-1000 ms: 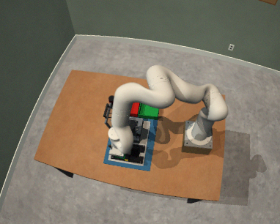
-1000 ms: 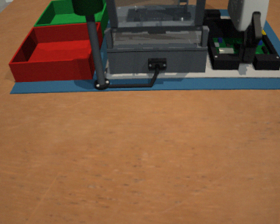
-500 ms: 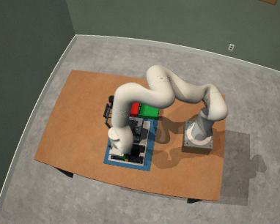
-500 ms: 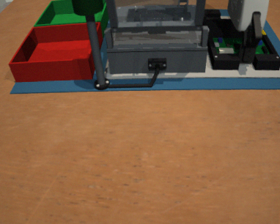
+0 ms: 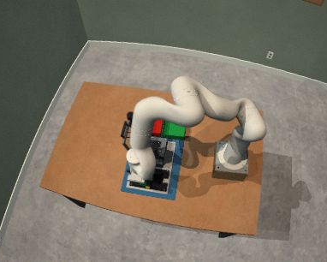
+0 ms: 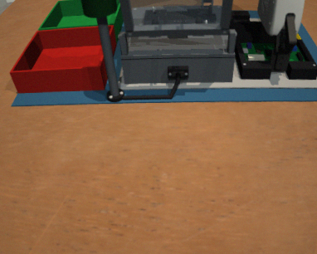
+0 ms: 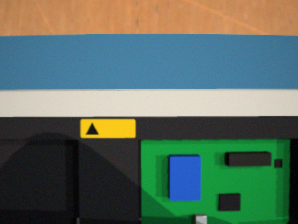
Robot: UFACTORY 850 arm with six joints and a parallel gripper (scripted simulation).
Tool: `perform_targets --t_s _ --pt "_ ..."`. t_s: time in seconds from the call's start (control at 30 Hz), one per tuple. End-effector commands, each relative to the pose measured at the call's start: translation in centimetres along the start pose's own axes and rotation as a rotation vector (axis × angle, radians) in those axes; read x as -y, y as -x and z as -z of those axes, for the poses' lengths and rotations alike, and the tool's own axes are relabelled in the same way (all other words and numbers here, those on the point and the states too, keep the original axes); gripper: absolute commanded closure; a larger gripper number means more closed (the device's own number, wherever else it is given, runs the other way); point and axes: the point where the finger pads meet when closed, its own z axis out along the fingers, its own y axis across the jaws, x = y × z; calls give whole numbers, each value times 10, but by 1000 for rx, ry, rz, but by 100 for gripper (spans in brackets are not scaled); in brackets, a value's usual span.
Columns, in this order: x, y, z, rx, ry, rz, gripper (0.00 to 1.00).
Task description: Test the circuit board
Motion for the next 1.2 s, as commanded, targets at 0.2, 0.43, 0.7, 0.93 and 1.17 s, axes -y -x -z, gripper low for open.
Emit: perform_targets --t_s 0.2,0.43,0.7,0.93,1.17 --pt "-1 0 1 -1 2 0 21" --pt "-1 0 1 -1 2 0 21" --pt "-1 0 6 -1 2 0 21" --pt "-1 0 16 -1 2 0 21" --pt "-1 0 23 -1 2 0 21"
